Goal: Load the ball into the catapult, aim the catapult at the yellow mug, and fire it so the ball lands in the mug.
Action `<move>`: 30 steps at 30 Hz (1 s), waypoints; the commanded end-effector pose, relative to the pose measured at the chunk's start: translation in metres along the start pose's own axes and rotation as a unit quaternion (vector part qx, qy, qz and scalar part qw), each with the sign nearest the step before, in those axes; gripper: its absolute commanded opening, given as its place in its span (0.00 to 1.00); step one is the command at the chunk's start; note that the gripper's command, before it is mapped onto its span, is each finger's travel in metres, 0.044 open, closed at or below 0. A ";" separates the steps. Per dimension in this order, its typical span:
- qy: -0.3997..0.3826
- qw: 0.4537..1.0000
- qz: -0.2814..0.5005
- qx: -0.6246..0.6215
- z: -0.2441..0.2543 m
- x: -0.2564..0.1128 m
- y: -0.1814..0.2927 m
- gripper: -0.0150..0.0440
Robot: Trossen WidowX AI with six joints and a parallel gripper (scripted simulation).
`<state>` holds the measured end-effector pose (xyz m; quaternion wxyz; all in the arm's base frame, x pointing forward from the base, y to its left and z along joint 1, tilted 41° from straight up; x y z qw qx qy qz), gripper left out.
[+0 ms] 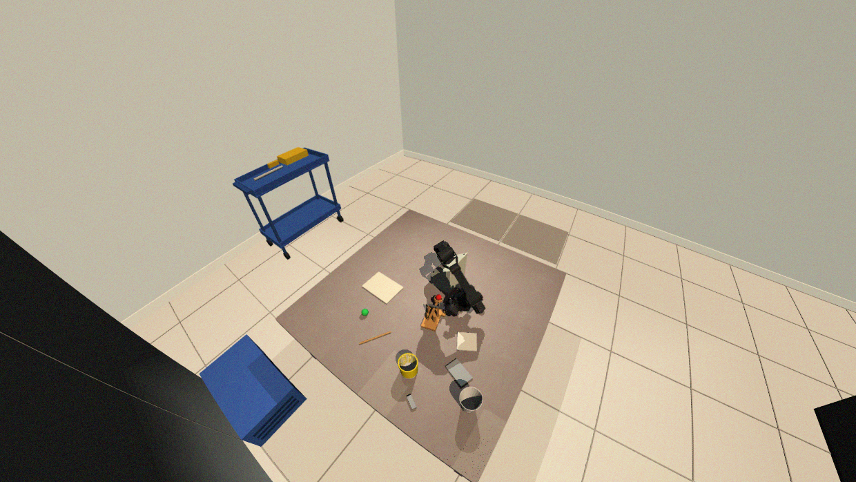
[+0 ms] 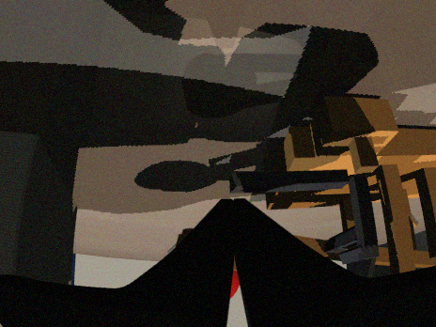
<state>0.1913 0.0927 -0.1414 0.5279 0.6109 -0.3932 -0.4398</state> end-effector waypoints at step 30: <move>0.018 0.994 -0.096 0.040 -0.023 -0.103 0.016 0.61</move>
Point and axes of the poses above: the point midway between the two fingers, 35 mm back from their tips, its own x axis out along the fingers, its own z axis across the jaws, y = z × x, the point moved 1 cm from there along -x, back along the fingers, and after that the axes turned 13 degrees about x, right-handed, at the moved point
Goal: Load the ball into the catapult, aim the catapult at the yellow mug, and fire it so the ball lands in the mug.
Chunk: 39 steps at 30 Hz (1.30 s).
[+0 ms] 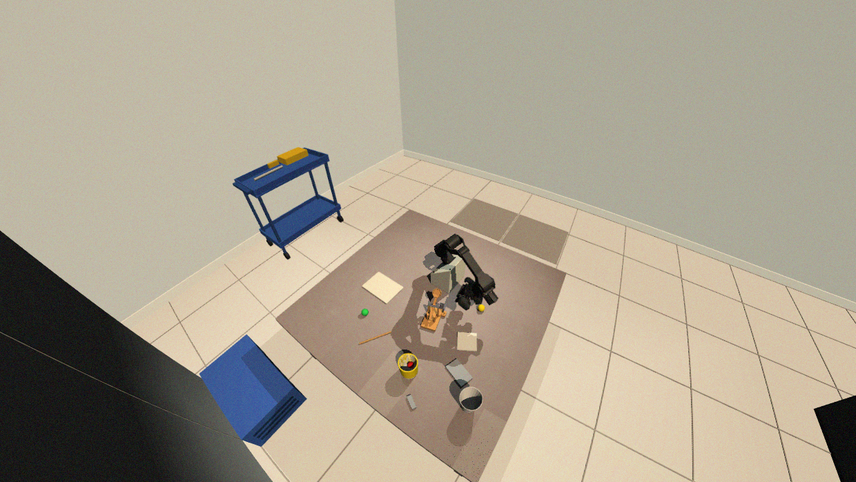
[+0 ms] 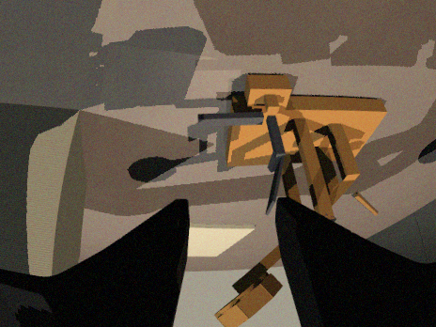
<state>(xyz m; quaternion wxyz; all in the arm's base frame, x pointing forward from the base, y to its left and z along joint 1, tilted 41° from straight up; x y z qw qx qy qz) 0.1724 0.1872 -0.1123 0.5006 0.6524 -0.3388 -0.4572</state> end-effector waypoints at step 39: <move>-0.097 0.810 -0.307 0.490 -0.209 -0.023 0.021 1.00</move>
Point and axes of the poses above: the point midway between the two fingers, 35 mm back from their tips, its own x axis out along the fingers, its own z axis across the jaws, y = z × x, the point moved 1 cm from there along -x, back along the fingers, and after that the axes turned 13 degrees about x, right-handed, at the moved point
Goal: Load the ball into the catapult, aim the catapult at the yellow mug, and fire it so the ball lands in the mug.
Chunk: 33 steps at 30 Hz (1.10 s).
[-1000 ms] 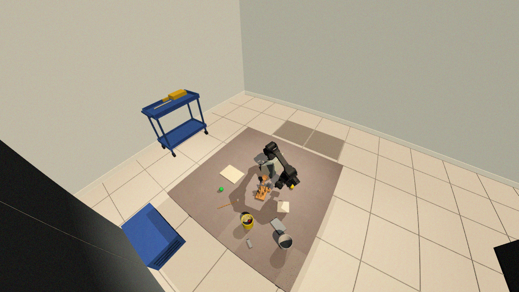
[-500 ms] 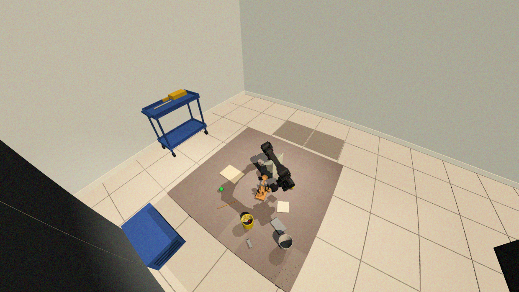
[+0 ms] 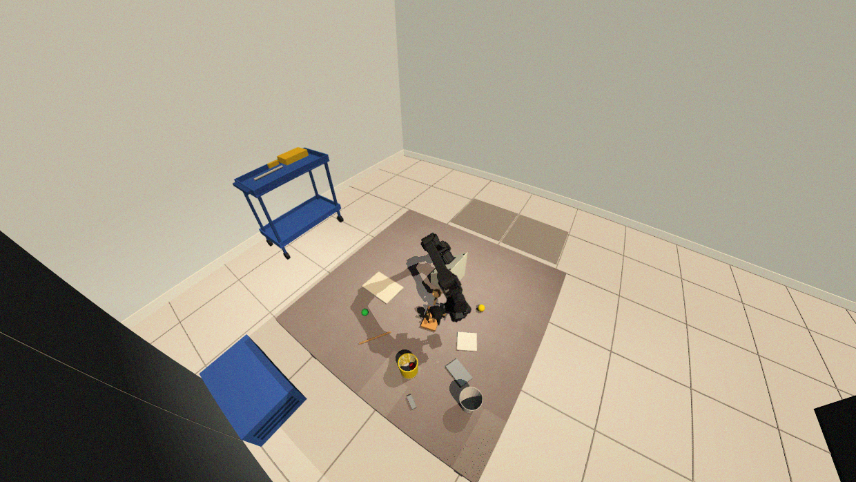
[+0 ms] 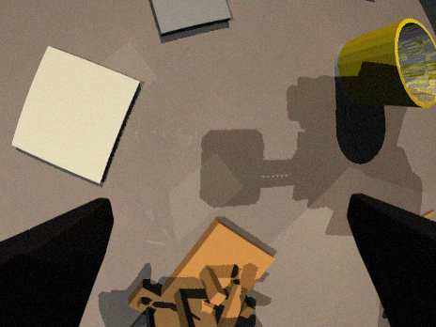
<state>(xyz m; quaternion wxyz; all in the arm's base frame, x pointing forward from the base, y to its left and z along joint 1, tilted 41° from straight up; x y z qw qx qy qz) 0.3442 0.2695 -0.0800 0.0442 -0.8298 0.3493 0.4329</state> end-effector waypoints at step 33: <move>0.000 0.920 -0.196 0.339 -0.179 -0.041 -0.066 1.00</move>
Point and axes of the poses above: the point midway between the two fingers, 35 mm back from their tips, its own x axis out along the fingers, its own z axis across the jaws, y = z × x, the point moved 1 cm from there along -x, back along the fingers, and after that the axes turned 13 degrees about x, right-handed, at the moved point
